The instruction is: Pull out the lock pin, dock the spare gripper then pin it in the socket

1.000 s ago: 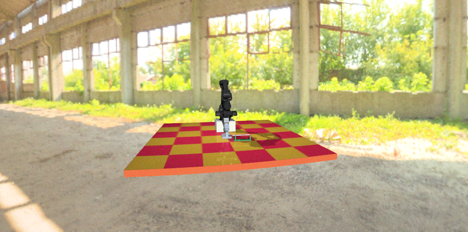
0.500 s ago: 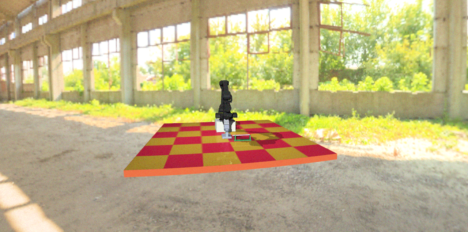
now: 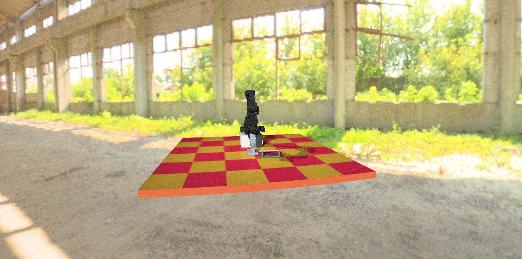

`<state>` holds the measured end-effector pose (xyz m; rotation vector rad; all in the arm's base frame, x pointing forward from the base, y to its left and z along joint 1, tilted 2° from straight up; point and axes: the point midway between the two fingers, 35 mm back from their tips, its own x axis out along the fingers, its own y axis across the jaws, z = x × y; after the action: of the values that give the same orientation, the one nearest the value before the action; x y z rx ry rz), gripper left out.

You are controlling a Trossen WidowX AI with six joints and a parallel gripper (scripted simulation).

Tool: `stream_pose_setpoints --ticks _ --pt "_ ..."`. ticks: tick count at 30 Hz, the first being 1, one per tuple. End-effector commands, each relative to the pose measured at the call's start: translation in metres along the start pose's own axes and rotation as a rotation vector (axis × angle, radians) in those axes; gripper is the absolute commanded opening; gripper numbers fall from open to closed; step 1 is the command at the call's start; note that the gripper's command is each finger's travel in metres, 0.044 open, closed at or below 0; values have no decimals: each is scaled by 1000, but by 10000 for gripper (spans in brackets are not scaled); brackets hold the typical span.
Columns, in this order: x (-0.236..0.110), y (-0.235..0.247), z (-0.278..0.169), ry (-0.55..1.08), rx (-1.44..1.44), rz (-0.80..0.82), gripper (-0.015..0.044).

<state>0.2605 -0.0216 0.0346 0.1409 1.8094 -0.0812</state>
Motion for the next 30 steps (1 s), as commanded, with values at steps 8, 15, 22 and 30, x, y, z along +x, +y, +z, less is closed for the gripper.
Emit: stream_pose_setpoints --ticks 8,15,22,30 --pt "0 0 0 -1 0 0 184" --pt "0 0 0 -1 0 0 367" --pt "-2 0 -3 -1 0 0 440" --pt "-13 0 -16 -11 -1 0 440"
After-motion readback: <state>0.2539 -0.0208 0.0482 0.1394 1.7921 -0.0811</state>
